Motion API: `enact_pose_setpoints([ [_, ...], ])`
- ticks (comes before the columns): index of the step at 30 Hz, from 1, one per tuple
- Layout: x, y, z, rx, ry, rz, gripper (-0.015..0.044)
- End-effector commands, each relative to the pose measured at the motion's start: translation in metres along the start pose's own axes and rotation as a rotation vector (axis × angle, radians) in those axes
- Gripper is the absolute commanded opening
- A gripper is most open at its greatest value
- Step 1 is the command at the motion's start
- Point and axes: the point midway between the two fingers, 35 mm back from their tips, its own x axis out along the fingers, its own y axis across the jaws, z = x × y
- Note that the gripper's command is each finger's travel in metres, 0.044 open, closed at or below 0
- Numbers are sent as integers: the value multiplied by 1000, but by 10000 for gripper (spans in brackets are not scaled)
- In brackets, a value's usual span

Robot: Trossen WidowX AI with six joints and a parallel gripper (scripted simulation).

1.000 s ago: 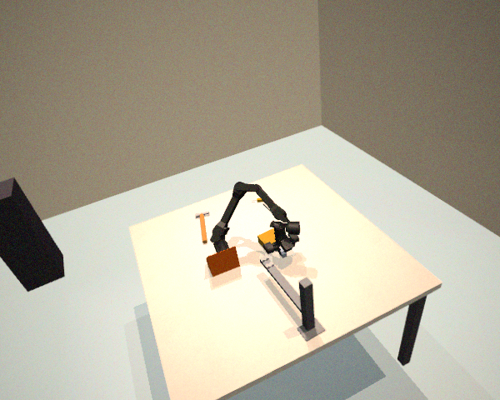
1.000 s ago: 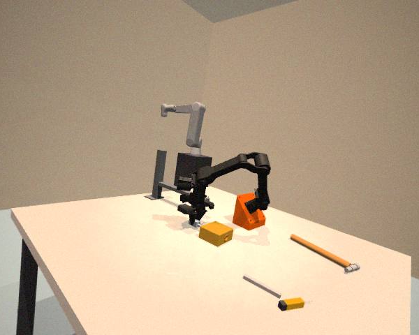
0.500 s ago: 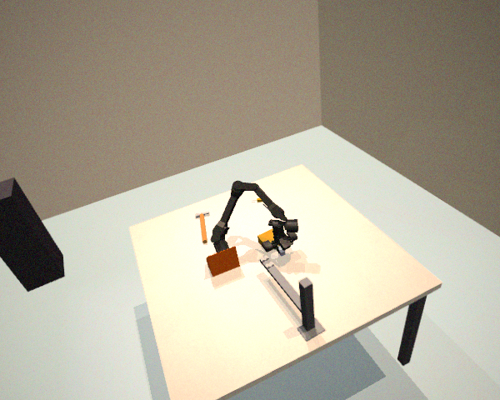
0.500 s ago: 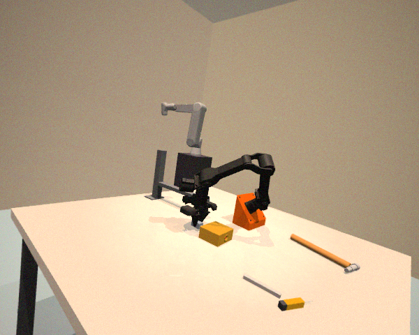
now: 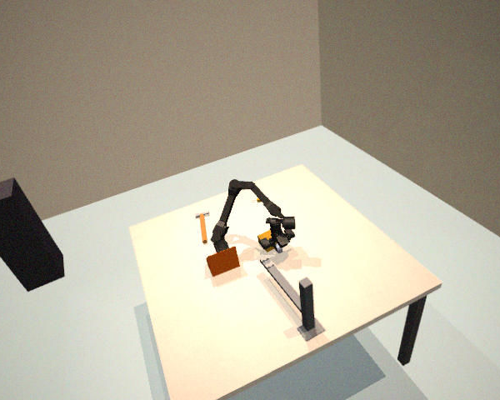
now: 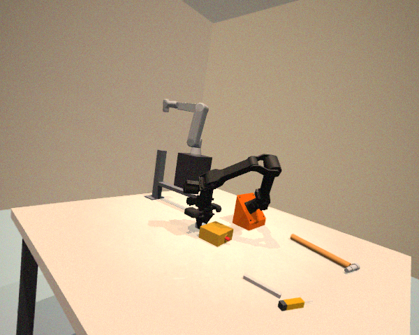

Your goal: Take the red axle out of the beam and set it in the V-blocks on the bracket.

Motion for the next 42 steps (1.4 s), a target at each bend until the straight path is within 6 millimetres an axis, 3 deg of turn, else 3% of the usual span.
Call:
enact_pose_setpoints([
  [1,1,-1,-7,2,5,1,0],
  [16,1,-1,-7,2,5,1,0],
  [30,0,4,48,1,2,2,0],
  [42,-9,5,51,1,1,3,0],
])
